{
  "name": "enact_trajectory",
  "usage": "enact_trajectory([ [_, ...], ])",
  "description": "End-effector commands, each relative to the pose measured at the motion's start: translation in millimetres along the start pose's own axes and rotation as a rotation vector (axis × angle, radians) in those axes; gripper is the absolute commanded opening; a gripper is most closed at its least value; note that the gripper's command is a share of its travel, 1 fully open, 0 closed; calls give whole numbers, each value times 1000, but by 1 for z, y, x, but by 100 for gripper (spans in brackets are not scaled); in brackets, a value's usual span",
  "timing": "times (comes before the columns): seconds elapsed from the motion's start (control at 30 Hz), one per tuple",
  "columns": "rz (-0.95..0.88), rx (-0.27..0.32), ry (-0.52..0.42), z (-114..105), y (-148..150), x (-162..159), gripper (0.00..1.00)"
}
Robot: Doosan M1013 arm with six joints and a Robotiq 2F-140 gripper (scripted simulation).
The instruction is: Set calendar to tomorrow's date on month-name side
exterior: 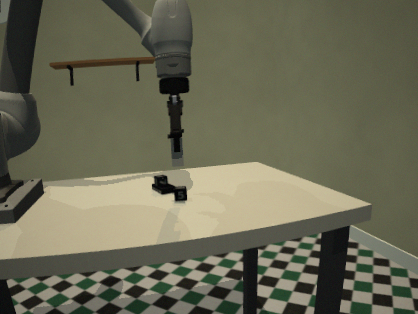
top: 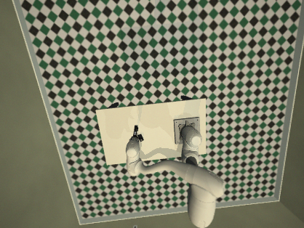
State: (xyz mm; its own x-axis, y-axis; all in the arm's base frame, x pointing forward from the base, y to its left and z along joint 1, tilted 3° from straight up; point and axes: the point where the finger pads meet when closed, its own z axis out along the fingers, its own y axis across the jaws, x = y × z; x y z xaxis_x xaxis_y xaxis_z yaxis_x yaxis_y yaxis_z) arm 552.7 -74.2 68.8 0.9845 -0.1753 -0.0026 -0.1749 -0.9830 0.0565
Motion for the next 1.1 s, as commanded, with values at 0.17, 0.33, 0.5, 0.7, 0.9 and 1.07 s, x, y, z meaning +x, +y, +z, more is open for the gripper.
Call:
enact_trajectory([
  [0.17,174,0,0,-1,0,0,100],
  [0.33,411,0,0,-2,0,0,100],
  [0.5,643,0,0,-3,0,0,100],
  [0.7,879,0,0,-4,0,0,100],
  [0.9,1112,0,0,-4,0,0,100],
  [1.07,1371,0,0,-5,0,0,100],
])
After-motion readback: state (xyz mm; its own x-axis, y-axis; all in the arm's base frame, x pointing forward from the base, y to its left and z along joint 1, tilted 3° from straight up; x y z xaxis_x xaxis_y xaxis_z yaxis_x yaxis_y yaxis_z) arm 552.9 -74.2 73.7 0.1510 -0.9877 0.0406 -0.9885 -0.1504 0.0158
